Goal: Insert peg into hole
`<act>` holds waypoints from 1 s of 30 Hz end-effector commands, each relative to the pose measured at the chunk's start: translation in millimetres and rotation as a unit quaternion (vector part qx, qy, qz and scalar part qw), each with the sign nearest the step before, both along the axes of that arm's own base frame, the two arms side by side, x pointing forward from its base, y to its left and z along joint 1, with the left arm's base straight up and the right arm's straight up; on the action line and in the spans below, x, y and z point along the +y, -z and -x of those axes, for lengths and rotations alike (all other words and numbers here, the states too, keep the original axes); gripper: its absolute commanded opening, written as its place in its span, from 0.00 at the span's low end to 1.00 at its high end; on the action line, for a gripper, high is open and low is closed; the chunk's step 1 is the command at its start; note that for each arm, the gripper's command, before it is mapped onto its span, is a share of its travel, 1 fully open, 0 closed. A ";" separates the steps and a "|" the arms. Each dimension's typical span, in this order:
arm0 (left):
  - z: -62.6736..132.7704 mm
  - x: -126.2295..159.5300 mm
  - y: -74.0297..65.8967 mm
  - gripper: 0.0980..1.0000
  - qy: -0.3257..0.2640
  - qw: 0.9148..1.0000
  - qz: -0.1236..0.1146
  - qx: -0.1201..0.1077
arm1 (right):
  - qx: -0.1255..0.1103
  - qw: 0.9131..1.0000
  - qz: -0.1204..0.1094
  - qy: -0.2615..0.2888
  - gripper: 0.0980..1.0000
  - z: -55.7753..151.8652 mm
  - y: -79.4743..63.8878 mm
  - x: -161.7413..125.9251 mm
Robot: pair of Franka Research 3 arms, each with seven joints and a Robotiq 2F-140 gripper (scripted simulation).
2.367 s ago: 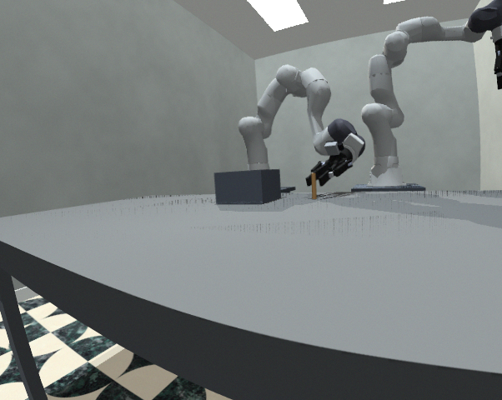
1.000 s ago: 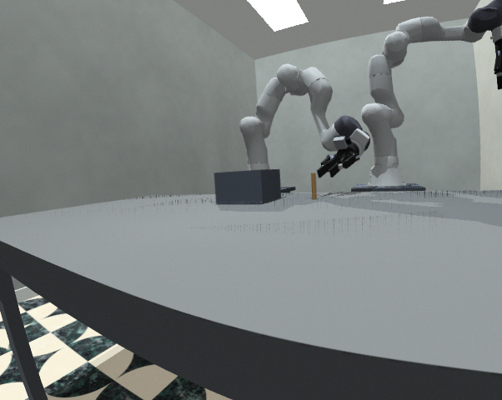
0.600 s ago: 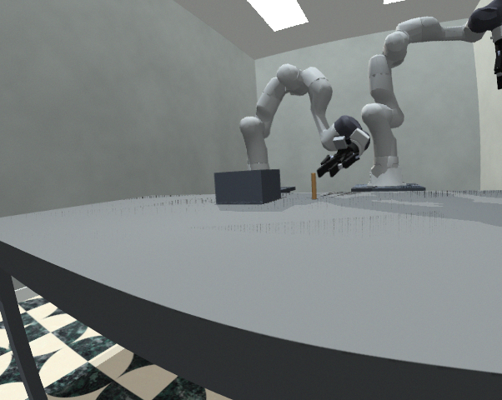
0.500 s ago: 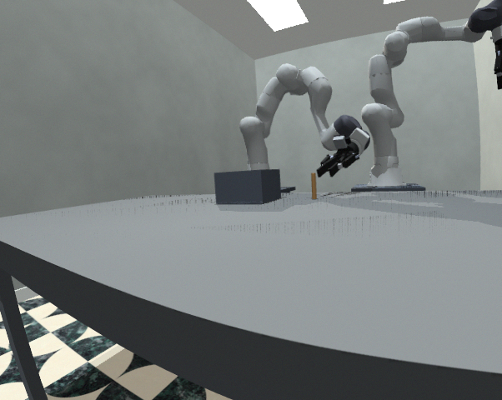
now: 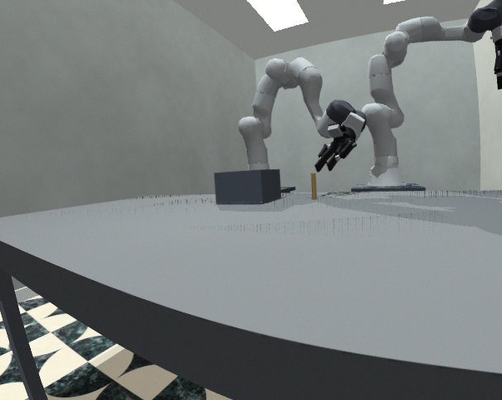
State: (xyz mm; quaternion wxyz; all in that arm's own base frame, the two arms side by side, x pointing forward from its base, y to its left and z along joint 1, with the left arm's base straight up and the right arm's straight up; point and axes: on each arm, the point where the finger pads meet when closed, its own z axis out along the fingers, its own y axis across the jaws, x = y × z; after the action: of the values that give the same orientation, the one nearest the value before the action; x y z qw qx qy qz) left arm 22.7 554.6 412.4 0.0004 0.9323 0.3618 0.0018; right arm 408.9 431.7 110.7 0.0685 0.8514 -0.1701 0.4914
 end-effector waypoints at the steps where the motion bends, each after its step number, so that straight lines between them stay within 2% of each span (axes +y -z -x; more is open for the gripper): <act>1: 1.1 -0.5 -0.6 1.00 -0.003 1.000 0.000 0.002 | 0.064 0.998 0.004 -0.020 0.25 3.0 -2.7 4.8; 5: 1.1 -0.5 -0.6 1.00 -0.003 1.000 0.000 0.002 | 0.143 0.989 -0.024 -0.021 0.25 3.2 -16.6 4.3; 11: 1.1 -0.5 -0.6 1.00 -0.003 1.000 0.000 0.002 | 0.248 0.966 -0.065 -0.023 0.25 3.0 -37.2 4.7; 12: 1.1 -0.5 -0.6 1.00 -0.003 1.000 0.000 0.002 | 0.260 0.963 -0.071 -0.021 0.25 3.0 -40.2 4.5; 14: 1.1 -0.5 -0.6 1.00 -0.003 1.000 0.000 0.002 | 0.260 0.963 -0.071 -0.021 0.25 3.0 -40.2 4.5; 15: 1.1 -0.5 -0.6 1.00 -0.003 1.000 0.000 0.002 | 0.282 0.956 -0.075 -0.024 0.25 3.0 -43.0 4.4; 21: 1.1 -0.5 -0.6 1.00 -0.003 1.000 0.000 0.002 | 0.354 0.928 -0.112 -0.019 0.25 2.7 -59.6 4.3; 29: 1.1 -0.5 -0.6 1.00 -0.003 1.000 0.000 0.002 | 0.429 0.891 -0.149 -0.013 0.25 2.7 -76.2 4.5; 30: 1.1 -0.5 -0.6 1.00 -0.003 1.000 0.000 0.002 | 0.429 0.891 -0.149 -0.013 0.25 2.7 -76.2 4.5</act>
State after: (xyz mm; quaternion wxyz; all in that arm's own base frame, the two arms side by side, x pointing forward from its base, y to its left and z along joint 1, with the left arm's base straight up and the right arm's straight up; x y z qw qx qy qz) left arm 22.7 554.6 412.4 0.0004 0.9323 0.3618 0.0018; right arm 415.2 440.3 190.7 -0.0310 0.9511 -0.2855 0.1138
